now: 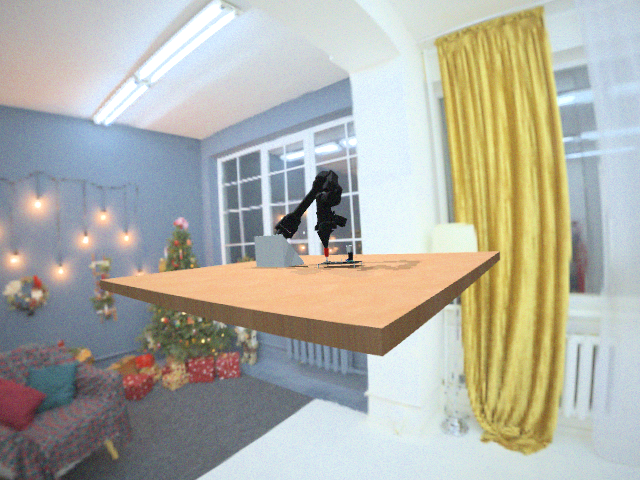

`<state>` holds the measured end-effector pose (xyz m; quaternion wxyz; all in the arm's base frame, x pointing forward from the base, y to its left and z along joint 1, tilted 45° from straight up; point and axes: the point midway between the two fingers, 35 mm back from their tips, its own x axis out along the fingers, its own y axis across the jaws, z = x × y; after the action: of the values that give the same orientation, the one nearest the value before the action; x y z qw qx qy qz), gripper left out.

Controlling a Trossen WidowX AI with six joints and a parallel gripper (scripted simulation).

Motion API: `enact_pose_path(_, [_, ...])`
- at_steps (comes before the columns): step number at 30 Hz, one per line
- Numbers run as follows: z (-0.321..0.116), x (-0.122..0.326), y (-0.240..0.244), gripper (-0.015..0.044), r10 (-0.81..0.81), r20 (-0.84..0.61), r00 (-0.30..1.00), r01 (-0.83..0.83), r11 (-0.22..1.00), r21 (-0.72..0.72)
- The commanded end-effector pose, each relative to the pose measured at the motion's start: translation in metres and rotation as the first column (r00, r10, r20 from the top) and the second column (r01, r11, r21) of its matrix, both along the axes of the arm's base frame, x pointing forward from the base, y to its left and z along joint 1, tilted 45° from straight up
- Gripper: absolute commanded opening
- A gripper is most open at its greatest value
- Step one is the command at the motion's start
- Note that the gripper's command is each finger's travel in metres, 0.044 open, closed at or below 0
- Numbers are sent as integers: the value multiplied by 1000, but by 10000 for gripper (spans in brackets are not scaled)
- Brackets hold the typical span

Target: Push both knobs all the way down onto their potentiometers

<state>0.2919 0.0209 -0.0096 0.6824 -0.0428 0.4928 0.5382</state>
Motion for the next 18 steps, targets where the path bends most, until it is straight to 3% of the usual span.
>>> enact_pose_path(1, [-1, 0, 3, 0, 0, -1, 1000, 0, 1000, 3])
enact_pose_path(18, [-5, 0, 7, 0, 0, -1, 1000, 0, 1000, 4])
